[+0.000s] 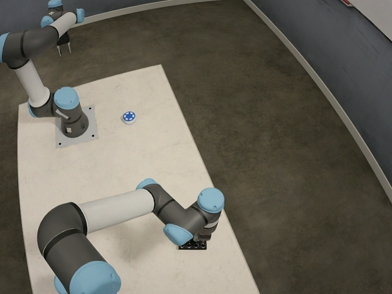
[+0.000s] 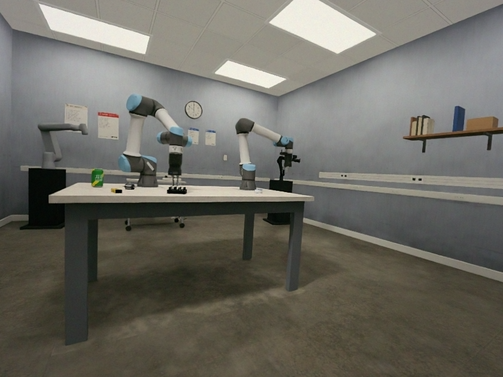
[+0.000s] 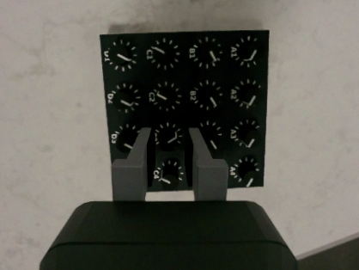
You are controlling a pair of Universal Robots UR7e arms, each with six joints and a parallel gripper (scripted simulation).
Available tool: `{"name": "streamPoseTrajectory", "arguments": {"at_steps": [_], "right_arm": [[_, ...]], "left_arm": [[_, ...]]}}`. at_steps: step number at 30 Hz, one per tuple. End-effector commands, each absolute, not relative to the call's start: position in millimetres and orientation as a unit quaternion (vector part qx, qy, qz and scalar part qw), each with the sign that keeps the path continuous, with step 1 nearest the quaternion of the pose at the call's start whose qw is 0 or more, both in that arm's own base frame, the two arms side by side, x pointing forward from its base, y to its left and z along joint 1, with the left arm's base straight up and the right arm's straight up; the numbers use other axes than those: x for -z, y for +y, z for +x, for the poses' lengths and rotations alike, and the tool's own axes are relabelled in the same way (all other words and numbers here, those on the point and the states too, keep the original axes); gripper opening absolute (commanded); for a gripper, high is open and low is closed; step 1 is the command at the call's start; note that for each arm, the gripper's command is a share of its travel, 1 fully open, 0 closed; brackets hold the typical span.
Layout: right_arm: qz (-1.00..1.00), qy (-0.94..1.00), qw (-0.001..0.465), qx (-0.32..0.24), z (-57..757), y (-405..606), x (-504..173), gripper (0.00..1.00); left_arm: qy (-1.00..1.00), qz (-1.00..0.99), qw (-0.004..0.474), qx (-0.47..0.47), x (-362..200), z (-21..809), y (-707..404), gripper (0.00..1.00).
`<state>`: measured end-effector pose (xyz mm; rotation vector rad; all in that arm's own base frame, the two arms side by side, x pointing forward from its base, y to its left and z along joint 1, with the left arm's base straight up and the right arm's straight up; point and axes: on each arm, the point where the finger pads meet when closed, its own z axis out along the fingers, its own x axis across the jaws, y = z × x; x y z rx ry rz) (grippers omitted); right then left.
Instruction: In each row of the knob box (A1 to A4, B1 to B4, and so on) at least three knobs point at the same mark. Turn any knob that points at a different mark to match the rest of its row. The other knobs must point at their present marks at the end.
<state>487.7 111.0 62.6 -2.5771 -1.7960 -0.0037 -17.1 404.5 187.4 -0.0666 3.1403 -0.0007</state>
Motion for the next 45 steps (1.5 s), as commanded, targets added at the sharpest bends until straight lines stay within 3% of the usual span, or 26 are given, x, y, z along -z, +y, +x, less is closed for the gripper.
{"name": "streamPoseTrajectory", "arguments": {"at_steps": [1, 45], "right_arm": [[-0.821, -0.571, 0.000, -0.001, 486, 107, -61, 0.46], [-0.821, -0.571, 0.000, 0.000, 487, 108, -47, 0.46]], "left_arm": [[1.000, -0.023, 0.000, 0.000, -187, -19, 404, 1.00], [1.000, -0.023, 0.000, 0.000, -187, -19, 404, 1.00]]}}
